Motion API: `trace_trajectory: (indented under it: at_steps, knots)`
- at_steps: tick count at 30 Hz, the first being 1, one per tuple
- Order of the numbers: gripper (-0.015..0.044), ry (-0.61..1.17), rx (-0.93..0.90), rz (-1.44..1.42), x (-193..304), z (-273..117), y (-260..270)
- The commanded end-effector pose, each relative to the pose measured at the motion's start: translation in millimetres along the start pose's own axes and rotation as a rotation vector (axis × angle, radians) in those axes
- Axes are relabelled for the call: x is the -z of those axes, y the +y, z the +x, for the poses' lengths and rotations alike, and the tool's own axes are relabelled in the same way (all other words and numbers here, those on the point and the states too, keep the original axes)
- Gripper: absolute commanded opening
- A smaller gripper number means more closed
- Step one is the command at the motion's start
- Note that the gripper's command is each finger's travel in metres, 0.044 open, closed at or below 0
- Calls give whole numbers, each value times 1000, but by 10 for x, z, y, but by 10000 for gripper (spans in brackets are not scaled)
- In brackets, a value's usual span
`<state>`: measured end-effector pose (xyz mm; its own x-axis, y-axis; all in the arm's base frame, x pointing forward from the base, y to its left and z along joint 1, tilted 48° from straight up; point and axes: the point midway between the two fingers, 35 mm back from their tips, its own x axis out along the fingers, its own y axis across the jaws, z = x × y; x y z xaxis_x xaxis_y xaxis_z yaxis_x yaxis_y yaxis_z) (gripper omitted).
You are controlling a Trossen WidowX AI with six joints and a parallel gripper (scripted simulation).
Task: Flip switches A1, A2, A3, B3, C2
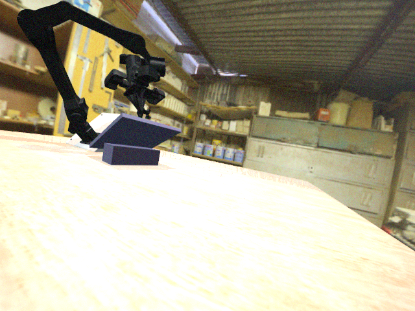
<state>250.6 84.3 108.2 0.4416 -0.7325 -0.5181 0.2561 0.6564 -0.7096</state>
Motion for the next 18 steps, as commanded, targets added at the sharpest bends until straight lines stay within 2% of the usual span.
trace_trajectory:
  at_steps: [1,6,10,18]
  knots:
    - [0,5,4,-9,292,4,-17]
    - [0,4,3,-9,292,24,-15]
    - [0,-21,4,-8,298,335,-20]
    - [0,-22,5,-8,299,386,-23]
